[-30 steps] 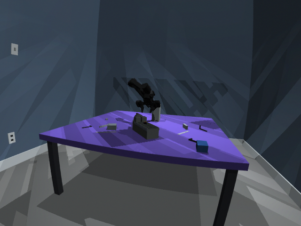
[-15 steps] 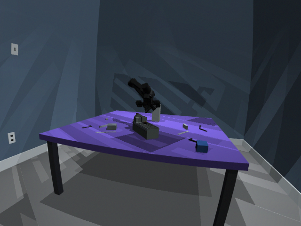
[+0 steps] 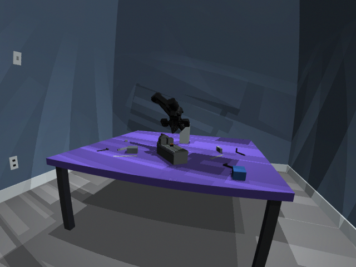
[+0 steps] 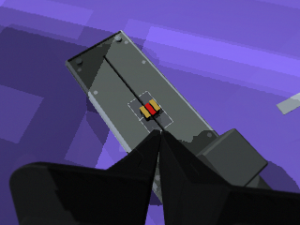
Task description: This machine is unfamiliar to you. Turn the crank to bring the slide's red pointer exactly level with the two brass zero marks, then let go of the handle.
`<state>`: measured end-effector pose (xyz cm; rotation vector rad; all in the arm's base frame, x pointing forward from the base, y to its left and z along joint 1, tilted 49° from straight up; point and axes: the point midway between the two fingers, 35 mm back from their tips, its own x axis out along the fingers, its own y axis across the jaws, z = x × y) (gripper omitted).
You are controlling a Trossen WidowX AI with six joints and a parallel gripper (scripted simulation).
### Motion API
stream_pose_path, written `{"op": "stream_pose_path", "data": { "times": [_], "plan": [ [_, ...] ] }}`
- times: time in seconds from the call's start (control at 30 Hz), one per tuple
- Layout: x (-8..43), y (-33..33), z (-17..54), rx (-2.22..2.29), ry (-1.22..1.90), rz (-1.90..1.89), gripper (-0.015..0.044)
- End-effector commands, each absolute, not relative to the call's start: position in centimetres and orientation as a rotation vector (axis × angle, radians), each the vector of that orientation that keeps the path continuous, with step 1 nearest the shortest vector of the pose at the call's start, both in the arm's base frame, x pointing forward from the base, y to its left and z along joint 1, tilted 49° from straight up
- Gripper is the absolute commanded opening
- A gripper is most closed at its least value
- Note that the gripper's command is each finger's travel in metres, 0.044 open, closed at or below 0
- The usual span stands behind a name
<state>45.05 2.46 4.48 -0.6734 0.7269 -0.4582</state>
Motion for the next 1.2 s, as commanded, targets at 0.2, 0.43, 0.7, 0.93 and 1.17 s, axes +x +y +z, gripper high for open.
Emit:
{"op": "stream_pose_path", "data": {
  "times": [0.2, 0.43, 0.7, 0.93, 1.17],
  "plan": [
    [45.05, 2.45, 4.48, -0.673, 0.727, -0.459, 0.021],
    [45.05, 2.45, 4.48, -0.673, 0.727, -0.459, 0.0394],
    [45.05, 2.45, 4.48, -0.673, 0.727, -0.459, 0.0309],
    [45.05, 2.45, 4.48, -0.673, 0.727, -0.459, 0.0125],
    [45.05, 2.45, 4.48, -0.673, 0.727, -0.459, 0.0]
  ]
}}
